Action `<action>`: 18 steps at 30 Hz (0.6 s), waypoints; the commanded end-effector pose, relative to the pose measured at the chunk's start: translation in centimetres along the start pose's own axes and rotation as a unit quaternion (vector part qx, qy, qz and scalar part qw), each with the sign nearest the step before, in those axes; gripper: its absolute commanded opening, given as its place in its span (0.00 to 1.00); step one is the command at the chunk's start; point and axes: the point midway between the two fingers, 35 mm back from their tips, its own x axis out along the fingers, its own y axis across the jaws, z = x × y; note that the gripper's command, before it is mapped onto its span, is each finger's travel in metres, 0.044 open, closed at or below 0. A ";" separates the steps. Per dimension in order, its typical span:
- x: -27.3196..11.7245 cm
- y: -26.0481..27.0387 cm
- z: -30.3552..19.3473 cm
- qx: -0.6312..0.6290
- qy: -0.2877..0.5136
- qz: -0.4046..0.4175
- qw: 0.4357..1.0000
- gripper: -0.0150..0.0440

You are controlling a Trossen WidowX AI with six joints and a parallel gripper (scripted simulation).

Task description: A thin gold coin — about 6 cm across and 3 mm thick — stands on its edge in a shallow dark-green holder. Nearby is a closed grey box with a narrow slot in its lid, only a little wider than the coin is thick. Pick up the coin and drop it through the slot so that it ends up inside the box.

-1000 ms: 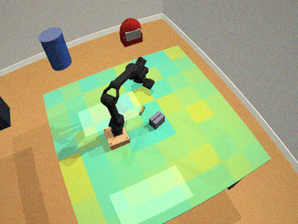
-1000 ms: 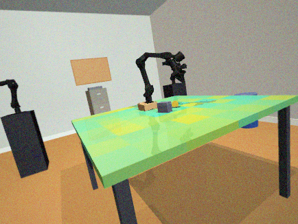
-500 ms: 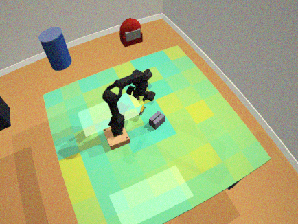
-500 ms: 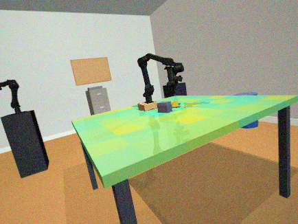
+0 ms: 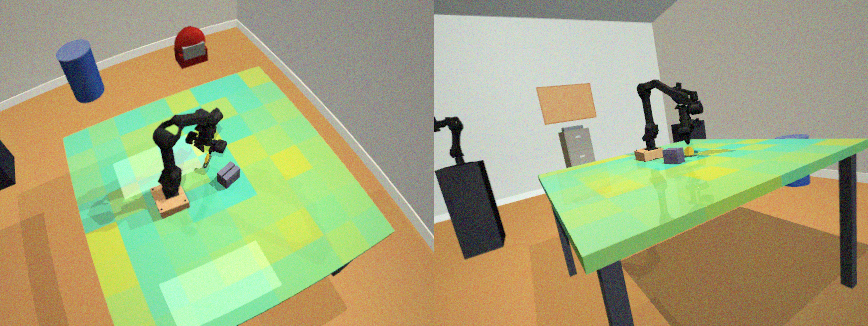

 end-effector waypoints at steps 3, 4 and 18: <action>1.1 0.0 0.0 -0.002 0.001 0.002 1.000 0.53; 1.2 0.0 0.0 -0.002 0.001 0.002 1.000 0.53; 3.5 0.1 0.0 -0.002 0.001 0.002 1.000 0.53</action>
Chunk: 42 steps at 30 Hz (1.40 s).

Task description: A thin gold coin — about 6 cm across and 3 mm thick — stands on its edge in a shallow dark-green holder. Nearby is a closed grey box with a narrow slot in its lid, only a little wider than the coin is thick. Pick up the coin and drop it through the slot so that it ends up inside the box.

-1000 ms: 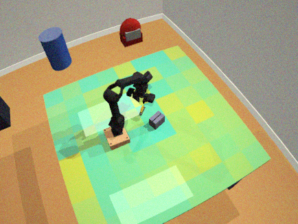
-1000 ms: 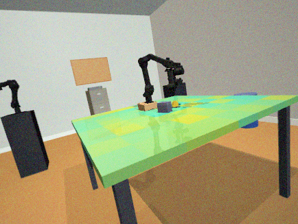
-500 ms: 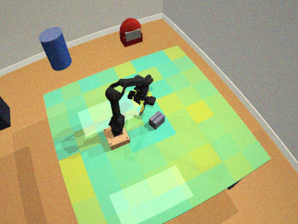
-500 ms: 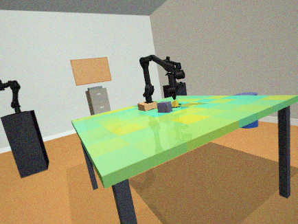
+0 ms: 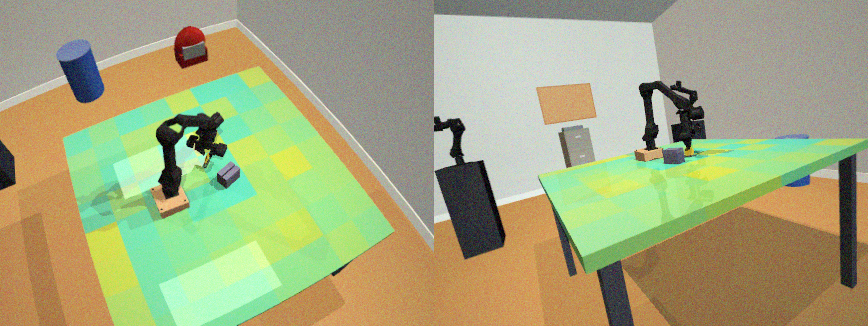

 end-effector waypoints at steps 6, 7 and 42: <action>1.6 0.1 -0.2 -0.002 0.002 0.002 1.000 0.53; 1.7 0.1 -0.2 -0.002 0.002 0.002 1.000 0.53; 2.1 0.0 0.1 0.010 -0.014 0.007 1.000 0.25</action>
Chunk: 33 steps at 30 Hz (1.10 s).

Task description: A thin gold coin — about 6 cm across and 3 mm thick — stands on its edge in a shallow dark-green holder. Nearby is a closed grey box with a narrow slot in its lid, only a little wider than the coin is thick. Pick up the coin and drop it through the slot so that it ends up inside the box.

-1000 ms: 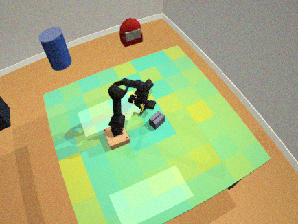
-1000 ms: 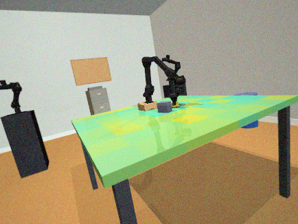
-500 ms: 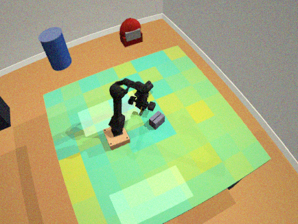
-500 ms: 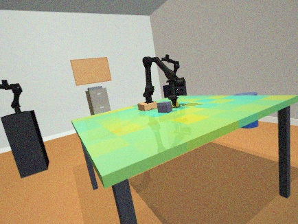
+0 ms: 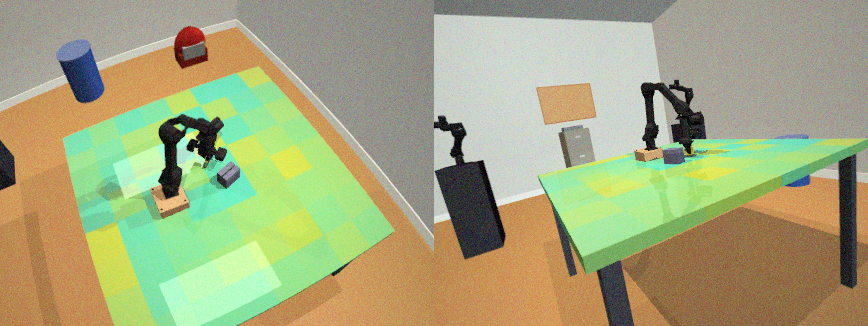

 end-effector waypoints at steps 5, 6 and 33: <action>-1.7 -0.1 0.5 0.004 -0.006 0.001 1.000 0.25; -1.9 -0.1 0.5 0.004 -0.006 0.001 1.000 0.25; -8.6 0.1 0.1 -0.006 0.006 -0.003 1.000 0.25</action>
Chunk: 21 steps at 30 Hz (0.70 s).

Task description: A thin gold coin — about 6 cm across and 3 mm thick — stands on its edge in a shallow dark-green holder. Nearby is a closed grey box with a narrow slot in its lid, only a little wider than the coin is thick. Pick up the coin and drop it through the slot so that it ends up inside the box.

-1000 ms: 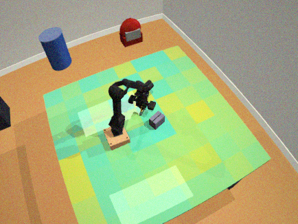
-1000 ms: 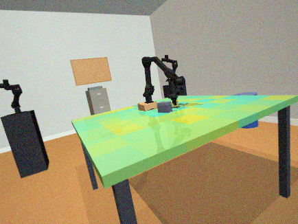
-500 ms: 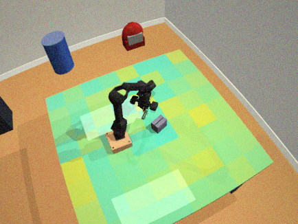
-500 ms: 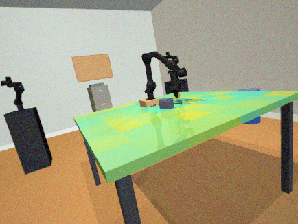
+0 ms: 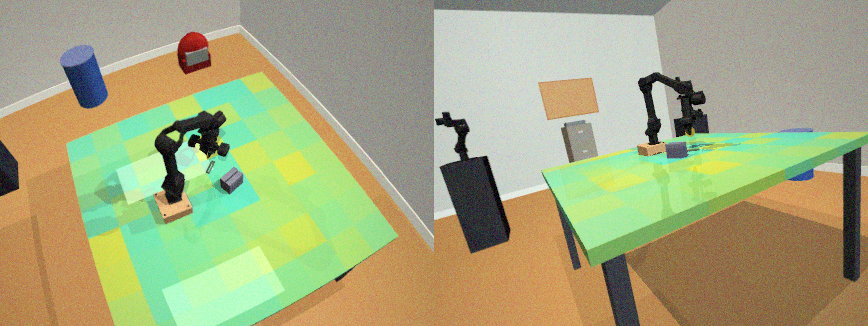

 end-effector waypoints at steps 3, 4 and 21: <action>-1.4 0.0 0.0 0.001 -0.002 -0.003 1.000 0.25; -1.4 0.0 0.0 0.004 -0.002 -0.003 1.000 0.25; -1.5 -0.9 -0.4 0.204 -0.003 -0.003 0.979 0.25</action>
